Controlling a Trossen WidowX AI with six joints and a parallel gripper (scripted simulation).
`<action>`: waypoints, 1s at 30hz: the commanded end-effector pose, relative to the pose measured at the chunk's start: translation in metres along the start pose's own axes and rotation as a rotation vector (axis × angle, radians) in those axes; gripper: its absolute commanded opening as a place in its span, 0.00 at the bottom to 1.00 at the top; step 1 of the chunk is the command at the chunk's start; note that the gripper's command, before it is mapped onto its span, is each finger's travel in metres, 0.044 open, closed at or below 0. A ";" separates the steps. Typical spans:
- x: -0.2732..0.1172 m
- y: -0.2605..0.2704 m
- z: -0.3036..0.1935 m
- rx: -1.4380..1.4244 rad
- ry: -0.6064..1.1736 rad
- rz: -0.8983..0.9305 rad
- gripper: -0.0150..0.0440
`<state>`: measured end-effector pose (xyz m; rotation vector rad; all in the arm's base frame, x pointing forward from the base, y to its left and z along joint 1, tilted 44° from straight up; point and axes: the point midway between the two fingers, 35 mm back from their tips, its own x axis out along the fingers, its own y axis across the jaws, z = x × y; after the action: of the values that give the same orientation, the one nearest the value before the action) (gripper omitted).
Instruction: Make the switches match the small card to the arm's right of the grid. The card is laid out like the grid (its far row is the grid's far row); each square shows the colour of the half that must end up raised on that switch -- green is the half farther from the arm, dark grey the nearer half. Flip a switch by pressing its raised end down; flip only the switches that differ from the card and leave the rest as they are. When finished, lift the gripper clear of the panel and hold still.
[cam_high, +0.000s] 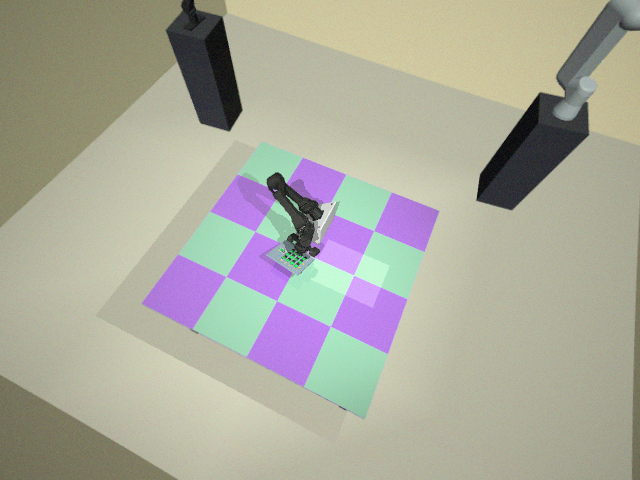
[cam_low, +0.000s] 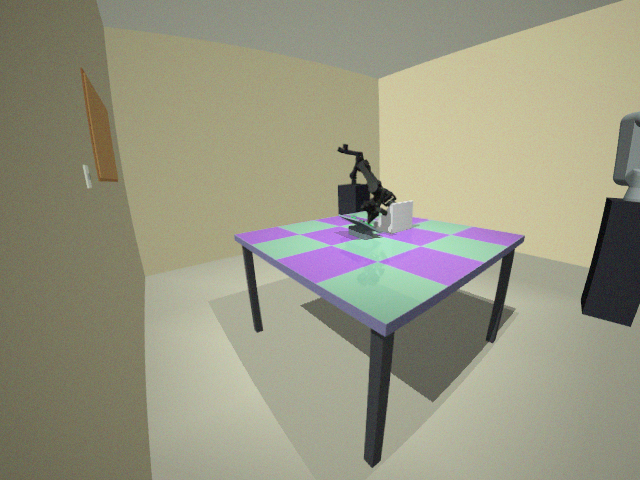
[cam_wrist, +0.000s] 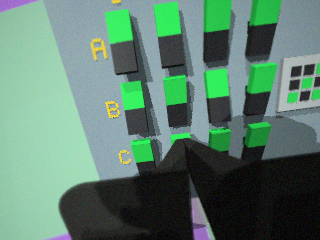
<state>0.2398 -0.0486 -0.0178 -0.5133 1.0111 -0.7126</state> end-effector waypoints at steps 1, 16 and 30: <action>0.001 0.000 -0.002 -0.006 0.004 0.004 0.25; 0.003 0.000 -0.002 -0.006 0.004 0.004 0.25; 0.005 0.000 -0.002 -0.006 0.004 0.004 0.25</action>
<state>0.2419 -0.0514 -0.0197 -0.5137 1.0083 -0.7133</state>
